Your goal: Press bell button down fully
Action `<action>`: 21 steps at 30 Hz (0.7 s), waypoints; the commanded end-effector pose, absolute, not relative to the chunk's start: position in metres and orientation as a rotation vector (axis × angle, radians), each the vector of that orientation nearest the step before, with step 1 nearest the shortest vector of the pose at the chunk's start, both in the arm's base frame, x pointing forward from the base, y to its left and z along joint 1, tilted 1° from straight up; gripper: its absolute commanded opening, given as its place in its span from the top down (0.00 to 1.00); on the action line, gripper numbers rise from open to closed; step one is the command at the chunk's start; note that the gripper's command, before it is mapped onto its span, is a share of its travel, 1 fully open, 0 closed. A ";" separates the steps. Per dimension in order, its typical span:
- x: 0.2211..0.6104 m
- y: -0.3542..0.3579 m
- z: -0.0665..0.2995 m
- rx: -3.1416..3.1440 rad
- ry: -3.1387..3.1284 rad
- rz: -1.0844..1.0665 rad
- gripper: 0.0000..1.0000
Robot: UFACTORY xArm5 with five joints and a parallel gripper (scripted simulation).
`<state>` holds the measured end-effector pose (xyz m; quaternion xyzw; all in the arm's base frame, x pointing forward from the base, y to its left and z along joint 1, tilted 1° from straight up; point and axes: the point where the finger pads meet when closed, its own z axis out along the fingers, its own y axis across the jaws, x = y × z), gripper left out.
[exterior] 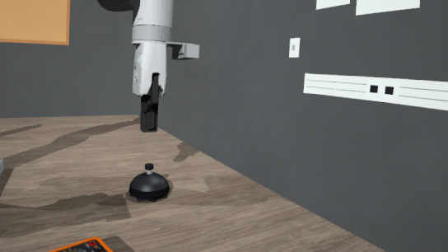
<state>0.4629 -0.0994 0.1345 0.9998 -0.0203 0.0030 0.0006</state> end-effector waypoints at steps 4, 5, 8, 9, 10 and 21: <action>0.465 -0.100 0.136 3.139 -0.064 0.019 1.00; 0.465 -0.100 0.136 3.139 -0.064 0.019 1.00; 0.465 -0.100 0.135 3.139 -0.064 0.019 1.00; 0.465 -0.100 0.135 3.139 -0.064 0.019 1.00; 0.465 -0.100 0.134 3.139 -0.064 0.019 1.00; 0.465 -0.100 0.124 3.139 -0.064 0.018 1.00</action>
